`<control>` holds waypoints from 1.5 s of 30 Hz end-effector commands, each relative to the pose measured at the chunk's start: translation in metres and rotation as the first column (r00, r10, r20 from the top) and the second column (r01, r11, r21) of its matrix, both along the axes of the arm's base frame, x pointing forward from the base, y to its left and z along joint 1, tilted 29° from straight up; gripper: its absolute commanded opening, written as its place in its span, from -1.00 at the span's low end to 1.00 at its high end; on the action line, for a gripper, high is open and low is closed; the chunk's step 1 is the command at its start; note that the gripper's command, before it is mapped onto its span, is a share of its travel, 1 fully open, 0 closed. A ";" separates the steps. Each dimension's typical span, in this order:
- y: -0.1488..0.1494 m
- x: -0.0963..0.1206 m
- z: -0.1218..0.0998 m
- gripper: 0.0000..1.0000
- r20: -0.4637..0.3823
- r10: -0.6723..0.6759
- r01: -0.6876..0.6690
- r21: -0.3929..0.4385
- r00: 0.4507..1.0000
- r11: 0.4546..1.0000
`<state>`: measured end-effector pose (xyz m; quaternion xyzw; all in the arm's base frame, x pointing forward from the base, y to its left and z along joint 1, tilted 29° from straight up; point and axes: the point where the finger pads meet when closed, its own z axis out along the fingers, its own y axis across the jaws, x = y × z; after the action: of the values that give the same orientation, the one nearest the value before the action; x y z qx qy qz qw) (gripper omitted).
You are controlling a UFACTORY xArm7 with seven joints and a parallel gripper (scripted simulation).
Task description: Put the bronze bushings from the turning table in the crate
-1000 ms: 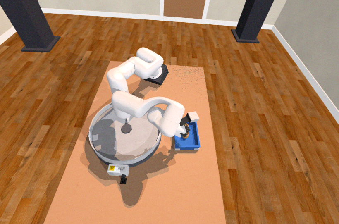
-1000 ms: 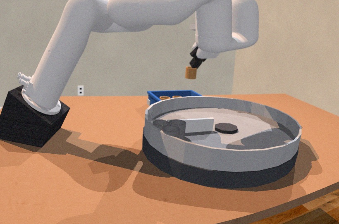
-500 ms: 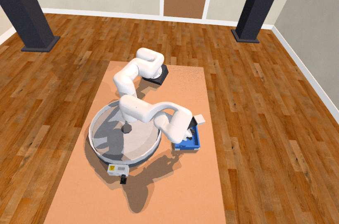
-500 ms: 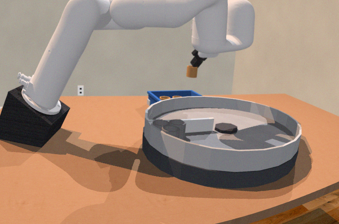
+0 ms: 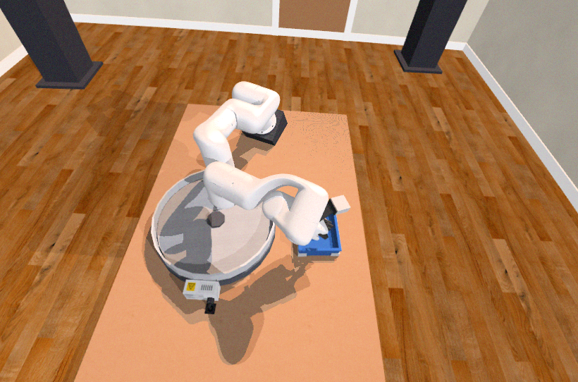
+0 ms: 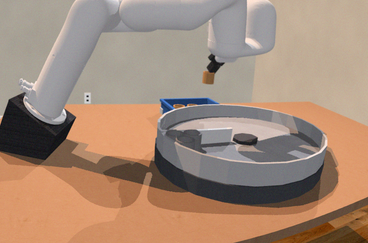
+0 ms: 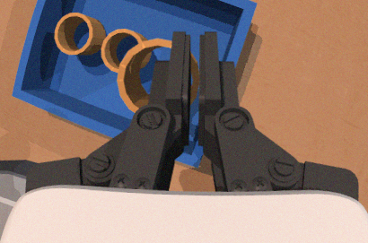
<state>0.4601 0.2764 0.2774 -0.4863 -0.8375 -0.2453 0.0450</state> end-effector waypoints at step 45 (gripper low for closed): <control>-0.009 0.030 -0.055 -1.00 0.002 0.002 -0.002 0.001 1.000 1.000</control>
<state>0.4909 0.2670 0.2207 -0.4862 -0.8376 -0.2450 0.0452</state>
